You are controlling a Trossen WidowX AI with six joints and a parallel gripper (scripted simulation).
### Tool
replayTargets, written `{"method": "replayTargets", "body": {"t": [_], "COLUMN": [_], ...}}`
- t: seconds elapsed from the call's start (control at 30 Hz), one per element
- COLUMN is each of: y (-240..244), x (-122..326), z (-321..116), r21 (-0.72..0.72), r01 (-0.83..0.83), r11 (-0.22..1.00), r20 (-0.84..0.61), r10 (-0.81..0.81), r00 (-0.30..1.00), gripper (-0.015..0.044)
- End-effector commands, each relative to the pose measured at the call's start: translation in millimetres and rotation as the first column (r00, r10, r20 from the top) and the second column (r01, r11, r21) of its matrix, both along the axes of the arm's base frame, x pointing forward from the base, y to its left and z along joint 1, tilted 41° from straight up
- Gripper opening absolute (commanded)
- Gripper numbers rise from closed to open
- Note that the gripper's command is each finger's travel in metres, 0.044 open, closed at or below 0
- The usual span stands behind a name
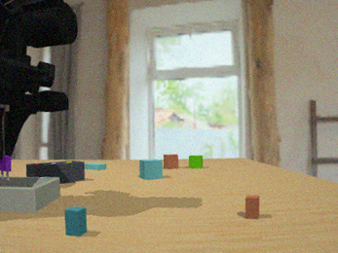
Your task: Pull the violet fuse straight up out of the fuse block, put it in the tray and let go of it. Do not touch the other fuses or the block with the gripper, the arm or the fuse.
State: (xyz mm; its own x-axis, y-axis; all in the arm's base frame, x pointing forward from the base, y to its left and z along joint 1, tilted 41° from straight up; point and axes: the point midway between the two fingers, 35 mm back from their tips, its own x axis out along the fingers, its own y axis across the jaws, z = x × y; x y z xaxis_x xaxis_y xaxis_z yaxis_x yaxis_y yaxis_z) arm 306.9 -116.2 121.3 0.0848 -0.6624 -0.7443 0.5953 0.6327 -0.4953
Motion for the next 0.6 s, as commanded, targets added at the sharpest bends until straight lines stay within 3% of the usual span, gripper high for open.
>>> {"method": "replayTargets", "body": {"t": [0.0, 0.1, 0.5, 0.57], "y": [-3.1, -4.7, -3.9, 4.5], "x": [0.1, 0.1, -0.2, -0.5], "z": [-6.0, -7.7, -4.1, 4.0], "r21": [0.003, 0.003, -0.001, 0.002], "r01": [-0.005, -0.005, 0.001, -0.001], "r11": [1.0, 1.0, 1.0, 1.0], "r20": [-0.008, -0.008, -0.001, -0.003], "r10": [0.005, 0.005, -0.001, 0.001], "r00": [1.0, 1.0, 1.0, 1.0], "gripper": [0.0, 0.0, 0.0315, 0.033]}}
